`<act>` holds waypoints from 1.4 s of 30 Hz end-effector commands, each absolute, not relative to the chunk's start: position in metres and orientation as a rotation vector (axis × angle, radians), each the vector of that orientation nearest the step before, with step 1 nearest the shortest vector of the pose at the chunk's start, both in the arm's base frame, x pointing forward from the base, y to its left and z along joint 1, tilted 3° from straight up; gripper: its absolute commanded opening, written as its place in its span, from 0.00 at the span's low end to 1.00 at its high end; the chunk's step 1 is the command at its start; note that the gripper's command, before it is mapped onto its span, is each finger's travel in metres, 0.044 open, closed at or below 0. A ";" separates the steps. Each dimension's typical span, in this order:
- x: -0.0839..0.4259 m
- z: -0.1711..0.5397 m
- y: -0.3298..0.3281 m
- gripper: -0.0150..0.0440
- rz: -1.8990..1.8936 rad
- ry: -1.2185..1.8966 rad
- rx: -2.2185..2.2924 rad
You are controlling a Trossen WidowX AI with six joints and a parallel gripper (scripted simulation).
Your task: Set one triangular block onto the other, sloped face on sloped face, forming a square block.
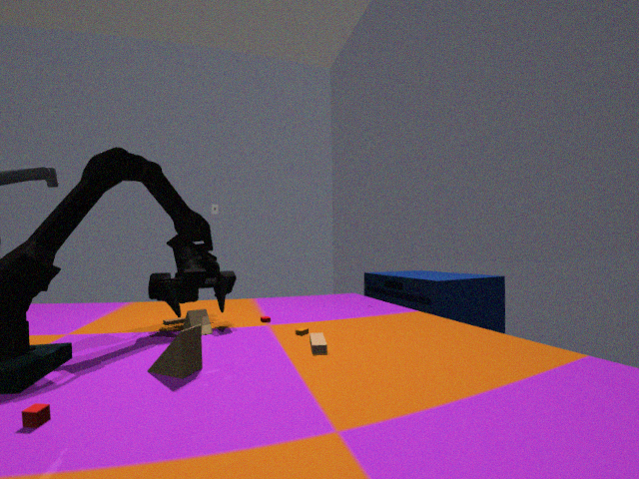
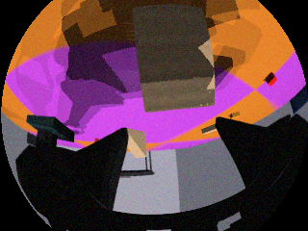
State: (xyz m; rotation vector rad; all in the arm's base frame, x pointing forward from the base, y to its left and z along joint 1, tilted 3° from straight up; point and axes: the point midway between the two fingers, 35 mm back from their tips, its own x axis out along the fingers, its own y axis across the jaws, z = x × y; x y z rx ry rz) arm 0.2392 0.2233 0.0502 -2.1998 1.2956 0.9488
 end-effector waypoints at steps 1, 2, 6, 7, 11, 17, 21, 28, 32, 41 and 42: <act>0.239 0.060 0.224 1.00 0.959 1.286 -2.201; 0.240 0.070 0.224 1.00 0.961 1.274 -2.203; 0.241 0.139 0.217 1.00 0.972 1.199 -2.219; 0.240 0.148 0.216 1.00 0.973 1.189 -2.221; 0.240 0.151 0.215 1.00 0.973 1.186 -2.222; 0.217 0.125 0.268 1.00 0.967 1.130 -2.191; 0.186 0.100 0.311 1.00 0.969 1.095 -2.185; 0.184 0.098 0.313 1.00 0.969 1.093 -2.184; 0.194 0.081 0.303 1.00 0.971 1.134 -2.183; 0.219 0.023 0.260 1.00 0.985 1.276 -2.171; 0.220 0.022 0.259 1.00 0.985 1.278 -2.170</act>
